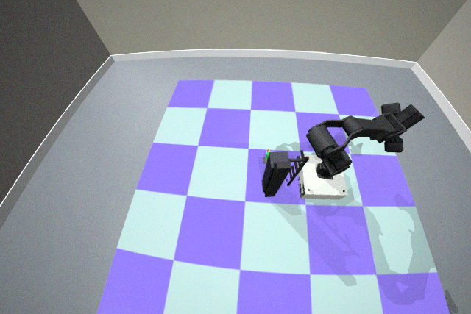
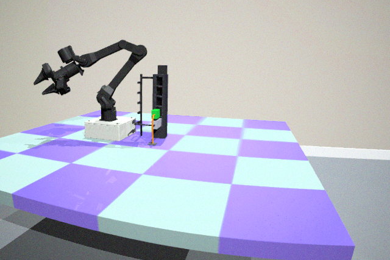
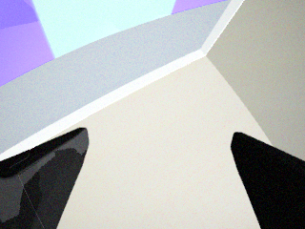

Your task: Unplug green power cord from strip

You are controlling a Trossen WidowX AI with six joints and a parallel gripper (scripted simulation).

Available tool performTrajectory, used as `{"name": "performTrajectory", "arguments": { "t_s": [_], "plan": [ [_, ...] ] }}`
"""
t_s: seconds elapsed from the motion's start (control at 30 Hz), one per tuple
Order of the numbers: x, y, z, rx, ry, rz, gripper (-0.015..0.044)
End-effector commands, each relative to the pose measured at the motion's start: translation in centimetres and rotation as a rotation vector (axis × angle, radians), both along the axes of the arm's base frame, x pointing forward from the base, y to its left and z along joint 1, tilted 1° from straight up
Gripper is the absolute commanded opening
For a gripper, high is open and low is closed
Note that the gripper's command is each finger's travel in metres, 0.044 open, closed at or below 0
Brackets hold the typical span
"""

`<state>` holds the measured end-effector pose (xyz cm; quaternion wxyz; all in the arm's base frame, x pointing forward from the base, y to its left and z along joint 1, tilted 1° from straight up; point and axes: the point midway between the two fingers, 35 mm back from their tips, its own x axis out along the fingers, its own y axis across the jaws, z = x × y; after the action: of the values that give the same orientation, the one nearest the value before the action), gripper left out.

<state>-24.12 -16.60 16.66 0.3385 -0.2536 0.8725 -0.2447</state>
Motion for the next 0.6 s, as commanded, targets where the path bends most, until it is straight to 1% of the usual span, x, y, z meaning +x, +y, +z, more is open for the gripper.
{"name": "performTrajectory", "arguments": {
  "t_s": [0.0,0.07,0.27,0.4,0.57],
  "plan": [
    [0.1,-0.2,0.0,-0.006,-0.01,0.002,0.0374],
    [1.2,-1.6,-0.3,-0.051,-0.092,0.016,0.0321],
    [7.2,-7.3,-1.4,-0.178,-0.48,0.044,0.0164],
    [12.1,-10.0,-2.1,-0.194,-0.724,0.037,0.016],
    [18.6,-11.9,-2.9,-0.151,-0.998,-0.016,0.016]
  ]
}}
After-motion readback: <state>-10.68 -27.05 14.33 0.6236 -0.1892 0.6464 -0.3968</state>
